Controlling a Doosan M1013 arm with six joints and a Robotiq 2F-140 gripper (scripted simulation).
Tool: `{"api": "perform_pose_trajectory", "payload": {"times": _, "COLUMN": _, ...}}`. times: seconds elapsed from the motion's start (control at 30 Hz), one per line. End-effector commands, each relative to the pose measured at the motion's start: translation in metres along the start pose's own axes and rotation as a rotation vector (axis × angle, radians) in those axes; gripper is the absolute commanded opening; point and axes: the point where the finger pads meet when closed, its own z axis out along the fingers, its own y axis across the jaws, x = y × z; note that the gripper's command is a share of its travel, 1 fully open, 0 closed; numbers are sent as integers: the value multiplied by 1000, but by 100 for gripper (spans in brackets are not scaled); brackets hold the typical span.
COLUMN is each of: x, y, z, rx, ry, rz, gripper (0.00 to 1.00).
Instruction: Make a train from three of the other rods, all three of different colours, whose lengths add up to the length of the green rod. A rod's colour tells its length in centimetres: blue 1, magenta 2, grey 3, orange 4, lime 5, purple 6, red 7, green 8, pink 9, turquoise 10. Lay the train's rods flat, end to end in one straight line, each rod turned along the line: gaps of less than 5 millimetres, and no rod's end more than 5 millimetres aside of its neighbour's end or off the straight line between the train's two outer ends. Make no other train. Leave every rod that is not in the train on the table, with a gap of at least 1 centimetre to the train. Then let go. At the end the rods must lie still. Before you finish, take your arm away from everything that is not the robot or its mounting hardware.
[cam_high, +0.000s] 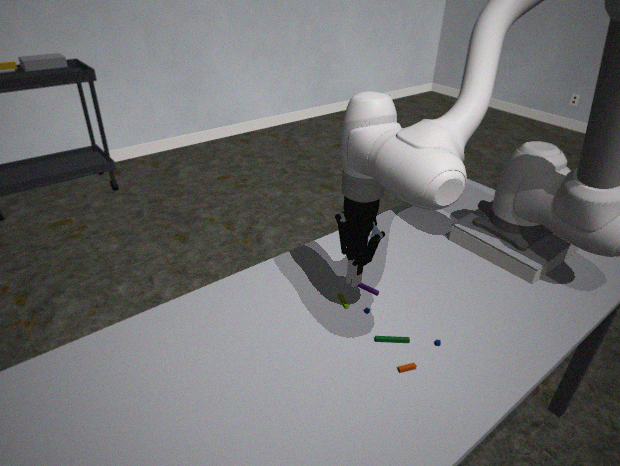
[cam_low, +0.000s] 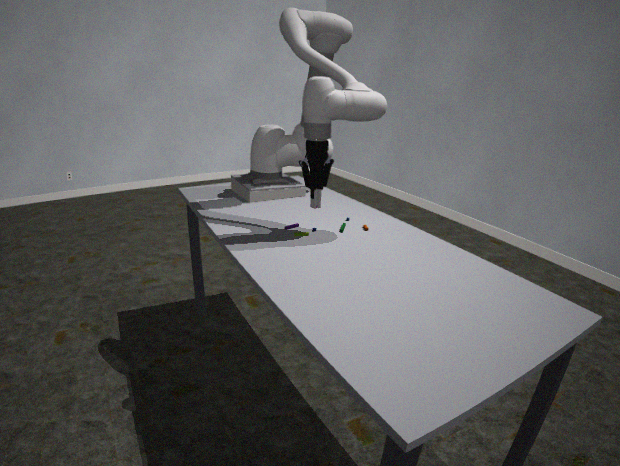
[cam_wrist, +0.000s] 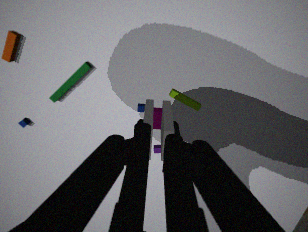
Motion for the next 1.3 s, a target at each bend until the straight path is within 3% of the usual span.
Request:
{"api": "perform_pose_trajectory", "payload": {"times": 0.0, "x": -14, "y": -24, "z": -1, "rx": 0, "ry": 2, "rz": -56, "gripper": 3}}
{"api": "perform_pose_trajectory", "payload": {"times": 0.63, "x": -14, "y": -24, "z": 5, "rx": 0, "ry": 2, "rz": -57, "gripper": 3}}
{"api": "perform_pose_trajectory", "payload": {"times": 1.27, "x": -14, "y": -24, "z": 70, "rx": 0, "ry": 2, "rz": -57, "gripper": 3}}
